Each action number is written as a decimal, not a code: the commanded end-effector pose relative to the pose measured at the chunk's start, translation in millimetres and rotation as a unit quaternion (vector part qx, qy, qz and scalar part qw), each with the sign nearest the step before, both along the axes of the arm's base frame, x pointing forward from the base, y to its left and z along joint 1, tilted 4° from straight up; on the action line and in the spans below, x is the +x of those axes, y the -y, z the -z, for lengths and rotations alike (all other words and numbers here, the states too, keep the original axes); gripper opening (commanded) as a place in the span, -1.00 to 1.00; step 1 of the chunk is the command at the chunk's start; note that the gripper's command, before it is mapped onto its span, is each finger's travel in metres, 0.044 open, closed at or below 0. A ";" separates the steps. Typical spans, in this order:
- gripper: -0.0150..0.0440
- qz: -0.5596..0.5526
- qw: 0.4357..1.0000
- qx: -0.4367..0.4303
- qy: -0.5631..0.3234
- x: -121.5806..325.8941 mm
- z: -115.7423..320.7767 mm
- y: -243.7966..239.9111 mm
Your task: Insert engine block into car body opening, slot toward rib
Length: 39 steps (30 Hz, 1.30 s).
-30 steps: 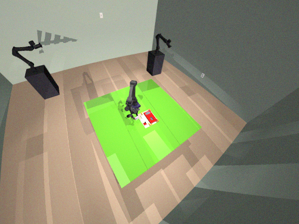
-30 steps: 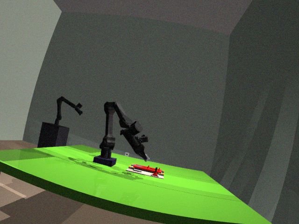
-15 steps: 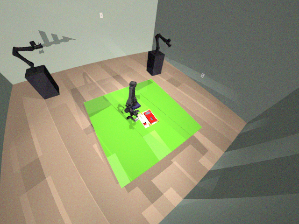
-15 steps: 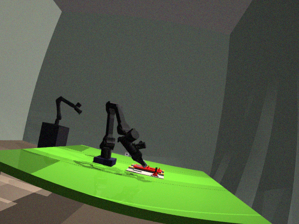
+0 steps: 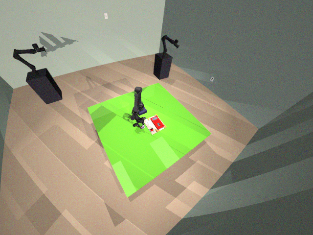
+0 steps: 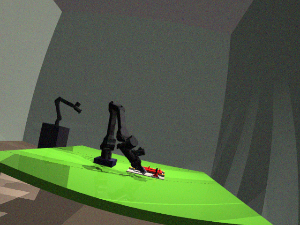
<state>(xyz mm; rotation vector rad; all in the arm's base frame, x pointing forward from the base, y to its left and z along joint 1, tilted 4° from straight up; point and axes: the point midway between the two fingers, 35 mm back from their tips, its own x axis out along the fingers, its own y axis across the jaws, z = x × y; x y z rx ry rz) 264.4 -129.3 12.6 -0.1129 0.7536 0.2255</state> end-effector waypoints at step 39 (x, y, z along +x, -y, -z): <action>1.00 -0.002 1.000 0.001 0.002 -8.9 12.3 2.8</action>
